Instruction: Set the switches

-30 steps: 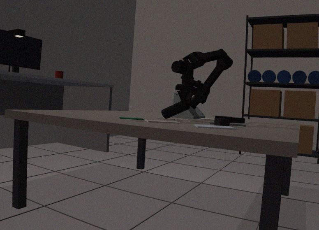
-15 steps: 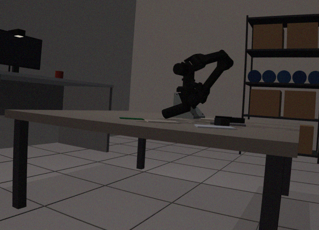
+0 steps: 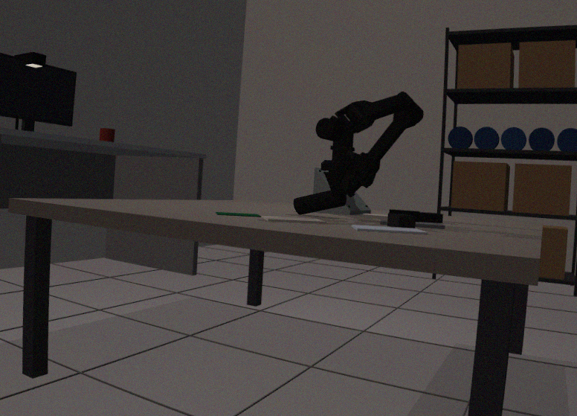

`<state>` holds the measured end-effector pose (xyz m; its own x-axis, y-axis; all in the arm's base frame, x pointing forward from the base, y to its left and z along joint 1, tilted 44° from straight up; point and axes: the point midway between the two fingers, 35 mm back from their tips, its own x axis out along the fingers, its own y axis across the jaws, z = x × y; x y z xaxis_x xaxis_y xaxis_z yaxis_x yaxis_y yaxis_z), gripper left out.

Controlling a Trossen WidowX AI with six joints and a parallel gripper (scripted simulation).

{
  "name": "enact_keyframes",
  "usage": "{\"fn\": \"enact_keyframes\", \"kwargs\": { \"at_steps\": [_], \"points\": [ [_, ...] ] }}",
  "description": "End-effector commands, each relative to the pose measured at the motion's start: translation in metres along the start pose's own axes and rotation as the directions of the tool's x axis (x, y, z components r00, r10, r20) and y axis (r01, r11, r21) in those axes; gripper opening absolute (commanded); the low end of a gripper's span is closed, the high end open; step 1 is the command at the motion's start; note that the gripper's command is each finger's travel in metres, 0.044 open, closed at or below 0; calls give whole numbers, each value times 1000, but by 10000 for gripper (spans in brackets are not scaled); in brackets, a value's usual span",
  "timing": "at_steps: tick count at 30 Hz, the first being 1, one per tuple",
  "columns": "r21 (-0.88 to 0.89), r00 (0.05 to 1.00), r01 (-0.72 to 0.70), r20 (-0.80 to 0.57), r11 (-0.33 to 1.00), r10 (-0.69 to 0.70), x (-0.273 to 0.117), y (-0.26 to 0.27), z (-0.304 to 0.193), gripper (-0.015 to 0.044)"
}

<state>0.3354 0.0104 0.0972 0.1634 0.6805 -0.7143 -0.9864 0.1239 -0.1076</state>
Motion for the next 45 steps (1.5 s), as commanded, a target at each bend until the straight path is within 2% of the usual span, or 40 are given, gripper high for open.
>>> {"fn": "enact_keyframes", "kwargs": {
  "at_steps": [1,45],
  "points": [
    [16,1000,-2,-2,1000,2,3,2,-2,338],
    [4,1000,-3,1,1000,3,28,1,10,338]
  ]
}}
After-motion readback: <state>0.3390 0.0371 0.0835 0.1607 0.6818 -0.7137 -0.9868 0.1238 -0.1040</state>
